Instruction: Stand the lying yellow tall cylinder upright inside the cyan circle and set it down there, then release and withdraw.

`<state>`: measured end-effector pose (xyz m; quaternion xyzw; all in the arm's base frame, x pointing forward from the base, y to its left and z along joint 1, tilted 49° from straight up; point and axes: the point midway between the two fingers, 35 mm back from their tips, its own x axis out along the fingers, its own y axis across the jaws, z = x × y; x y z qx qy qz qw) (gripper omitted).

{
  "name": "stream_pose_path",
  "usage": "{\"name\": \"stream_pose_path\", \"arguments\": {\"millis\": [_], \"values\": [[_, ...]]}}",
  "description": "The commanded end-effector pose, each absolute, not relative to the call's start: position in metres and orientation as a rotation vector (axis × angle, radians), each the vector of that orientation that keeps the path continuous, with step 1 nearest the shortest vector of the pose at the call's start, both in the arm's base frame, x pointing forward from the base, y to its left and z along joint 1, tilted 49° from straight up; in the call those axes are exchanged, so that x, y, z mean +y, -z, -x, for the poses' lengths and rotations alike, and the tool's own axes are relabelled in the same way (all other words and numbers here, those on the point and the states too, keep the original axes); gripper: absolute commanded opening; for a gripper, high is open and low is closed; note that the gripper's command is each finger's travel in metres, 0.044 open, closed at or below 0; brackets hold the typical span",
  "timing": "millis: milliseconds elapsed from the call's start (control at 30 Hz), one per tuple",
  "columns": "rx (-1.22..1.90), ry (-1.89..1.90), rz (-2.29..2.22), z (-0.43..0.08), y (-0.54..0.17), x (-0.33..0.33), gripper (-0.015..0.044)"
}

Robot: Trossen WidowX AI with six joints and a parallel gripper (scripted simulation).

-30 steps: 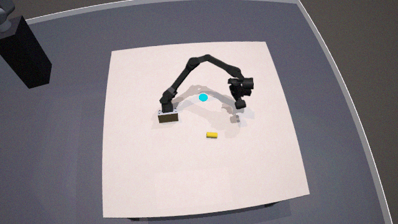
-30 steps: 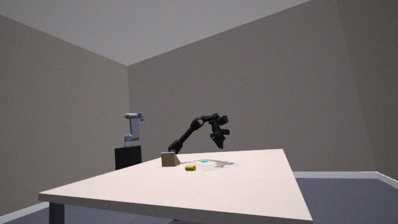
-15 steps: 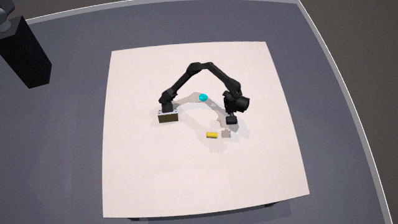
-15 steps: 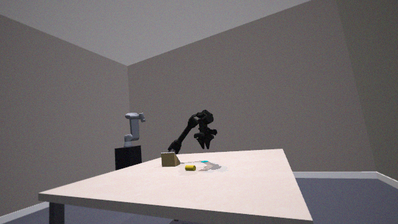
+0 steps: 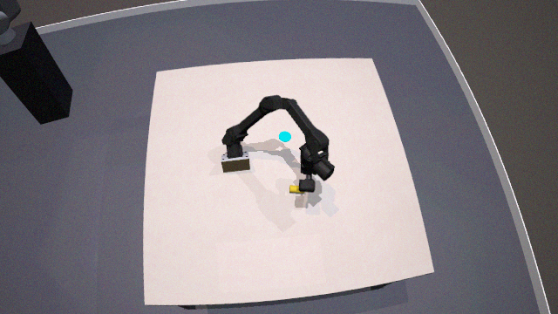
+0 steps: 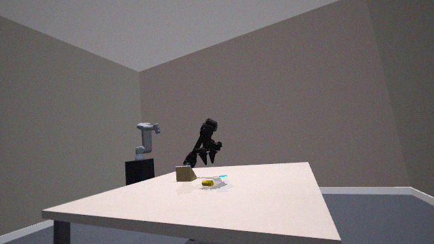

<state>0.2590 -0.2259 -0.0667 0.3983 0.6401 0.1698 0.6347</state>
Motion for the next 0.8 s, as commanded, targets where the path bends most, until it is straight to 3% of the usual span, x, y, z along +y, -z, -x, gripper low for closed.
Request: {"name": "stream_pose_path", "arguments": {"millis": [0, 367, 533, 767], "values": [[1.471, -0.407, -0.915, -0.255, 0.07, -0.223, 0.0309], [1.469, -0.41, -0.917, -0.267, 0.138, -0.147, 0.0309], [1.469, -0.411, -0.917, -0.267, 0.142, -0.142, 0.0309], [1.469, -0.411, -0.917, -0.267, 0.142, -0.142, 0.0126]]}}
